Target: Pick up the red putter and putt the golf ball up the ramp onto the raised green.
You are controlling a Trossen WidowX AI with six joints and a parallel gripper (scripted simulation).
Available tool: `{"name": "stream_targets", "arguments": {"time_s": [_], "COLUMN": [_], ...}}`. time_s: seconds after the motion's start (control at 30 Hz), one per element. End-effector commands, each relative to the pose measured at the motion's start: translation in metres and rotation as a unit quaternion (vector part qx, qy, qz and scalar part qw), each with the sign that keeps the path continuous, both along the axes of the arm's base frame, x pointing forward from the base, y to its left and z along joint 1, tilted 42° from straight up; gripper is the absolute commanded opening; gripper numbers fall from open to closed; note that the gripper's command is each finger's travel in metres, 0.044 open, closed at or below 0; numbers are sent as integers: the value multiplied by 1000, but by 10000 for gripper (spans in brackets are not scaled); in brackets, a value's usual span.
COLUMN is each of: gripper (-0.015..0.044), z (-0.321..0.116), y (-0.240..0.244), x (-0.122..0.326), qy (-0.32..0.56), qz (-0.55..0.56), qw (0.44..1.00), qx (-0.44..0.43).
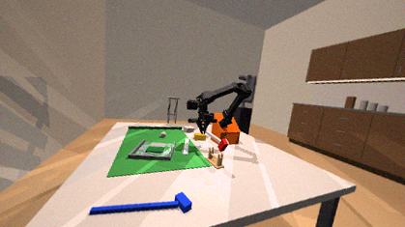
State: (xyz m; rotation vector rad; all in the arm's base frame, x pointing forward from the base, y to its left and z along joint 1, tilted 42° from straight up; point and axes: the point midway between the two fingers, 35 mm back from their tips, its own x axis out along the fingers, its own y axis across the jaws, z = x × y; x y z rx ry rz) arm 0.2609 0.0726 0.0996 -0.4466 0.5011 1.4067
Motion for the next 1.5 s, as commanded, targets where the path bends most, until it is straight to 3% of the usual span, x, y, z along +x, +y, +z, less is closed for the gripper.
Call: {"name": "stream_targets", "arguments": {"time_s": [0.0,0.27,0.57,0.9,1.33,1.47], "gripper": [0,0,0,0,0,0], "z": [-13,-46,-84,-127,-182,-185], "y": [-22,-70,-125,-181,-236,-238], "x": [9,18,13,-9,-59,-62], "qy": [55,181,317,453,598,605], "qz": [-55,-176,-305,-430,-551,-556], "qw": [997,967,898,781,582,571], "qx": [-9,-25,-29,-21,4,5]}}
